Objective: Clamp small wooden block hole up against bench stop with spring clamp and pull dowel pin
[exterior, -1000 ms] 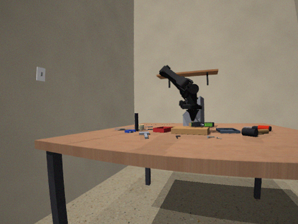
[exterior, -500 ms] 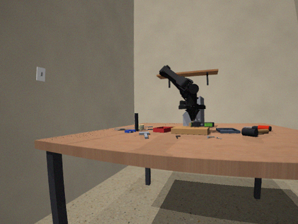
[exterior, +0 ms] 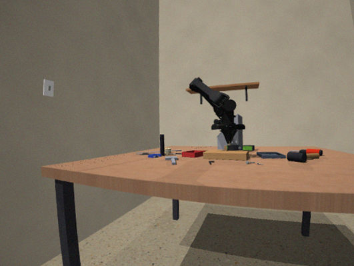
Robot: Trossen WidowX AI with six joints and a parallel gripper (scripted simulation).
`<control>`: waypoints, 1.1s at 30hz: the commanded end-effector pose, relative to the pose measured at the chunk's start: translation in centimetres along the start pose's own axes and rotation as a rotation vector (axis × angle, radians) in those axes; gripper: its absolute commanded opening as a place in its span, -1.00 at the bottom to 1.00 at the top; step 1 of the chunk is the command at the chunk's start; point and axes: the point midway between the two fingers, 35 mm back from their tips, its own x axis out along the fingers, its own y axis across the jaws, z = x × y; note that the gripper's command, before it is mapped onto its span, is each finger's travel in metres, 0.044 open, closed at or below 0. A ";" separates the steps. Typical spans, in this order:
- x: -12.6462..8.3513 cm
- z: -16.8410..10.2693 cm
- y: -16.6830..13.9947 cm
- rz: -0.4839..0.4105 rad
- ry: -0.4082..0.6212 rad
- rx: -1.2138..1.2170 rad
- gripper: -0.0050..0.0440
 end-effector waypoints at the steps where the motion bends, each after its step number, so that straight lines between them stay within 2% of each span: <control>1: -0.3 0.0 0.0 0.001 0.003 -0.019 -0.80; 16: -0.3 0.0 0.0 0.002 0.003 -0.230 -0.80; 31: -0.4 0.0 0.0 0.002 0.002 -0.679 -0.80; 33: -0.4 0.0 0.0 0.002 0.002 -0.679 -0.80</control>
